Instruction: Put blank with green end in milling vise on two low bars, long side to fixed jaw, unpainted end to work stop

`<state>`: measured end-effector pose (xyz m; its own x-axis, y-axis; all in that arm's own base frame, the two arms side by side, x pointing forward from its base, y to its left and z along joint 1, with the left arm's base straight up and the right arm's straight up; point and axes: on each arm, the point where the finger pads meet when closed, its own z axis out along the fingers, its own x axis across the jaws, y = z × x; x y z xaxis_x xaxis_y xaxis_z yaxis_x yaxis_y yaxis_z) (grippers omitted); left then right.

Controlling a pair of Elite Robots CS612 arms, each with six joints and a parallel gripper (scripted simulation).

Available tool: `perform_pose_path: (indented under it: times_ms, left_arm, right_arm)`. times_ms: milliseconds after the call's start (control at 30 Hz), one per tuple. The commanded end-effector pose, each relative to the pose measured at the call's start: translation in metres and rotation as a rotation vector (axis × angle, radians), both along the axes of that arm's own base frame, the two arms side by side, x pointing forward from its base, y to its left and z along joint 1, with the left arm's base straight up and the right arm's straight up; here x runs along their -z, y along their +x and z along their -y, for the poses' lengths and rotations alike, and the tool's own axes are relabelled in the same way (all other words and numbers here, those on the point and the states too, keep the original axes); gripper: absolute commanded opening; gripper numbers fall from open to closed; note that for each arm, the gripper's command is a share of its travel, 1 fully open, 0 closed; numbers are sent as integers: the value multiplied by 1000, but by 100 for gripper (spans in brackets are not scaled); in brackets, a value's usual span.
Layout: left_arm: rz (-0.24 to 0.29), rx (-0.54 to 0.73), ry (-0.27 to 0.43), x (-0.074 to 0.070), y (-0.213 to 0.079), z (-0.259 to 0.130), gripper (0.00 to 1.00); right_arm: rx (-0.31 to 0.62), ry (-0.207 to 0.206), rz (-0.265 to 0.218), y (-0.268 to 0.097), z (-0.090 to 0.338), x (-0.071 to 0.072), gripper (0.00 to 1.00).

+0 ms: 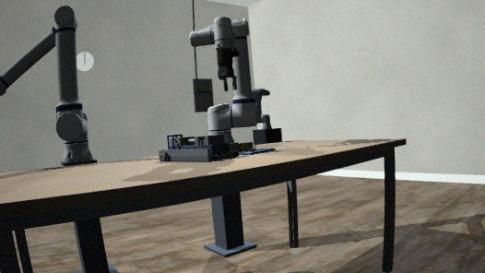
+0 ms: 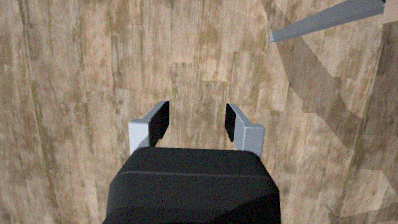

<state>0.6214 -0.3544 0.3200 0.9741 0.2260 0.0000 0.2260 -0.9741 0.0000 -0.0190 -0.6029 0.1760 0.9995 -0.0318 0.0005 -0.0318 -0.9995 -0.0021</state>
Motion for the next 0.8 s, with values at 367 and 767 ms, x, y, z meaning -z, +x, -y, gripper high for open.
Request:
perform_pose_path:
  times_ms: [367, 767]
  left_arm:
    - [1, 1, -1, 15, -5, -2, 100]
    - [1, 2, -1, 46, -15, -8, 100]
  right_arm:
    - [0, -2, -1, 0, 1, -1, 100]
    - [0, -2, -1, 0, 1, -1, 100]
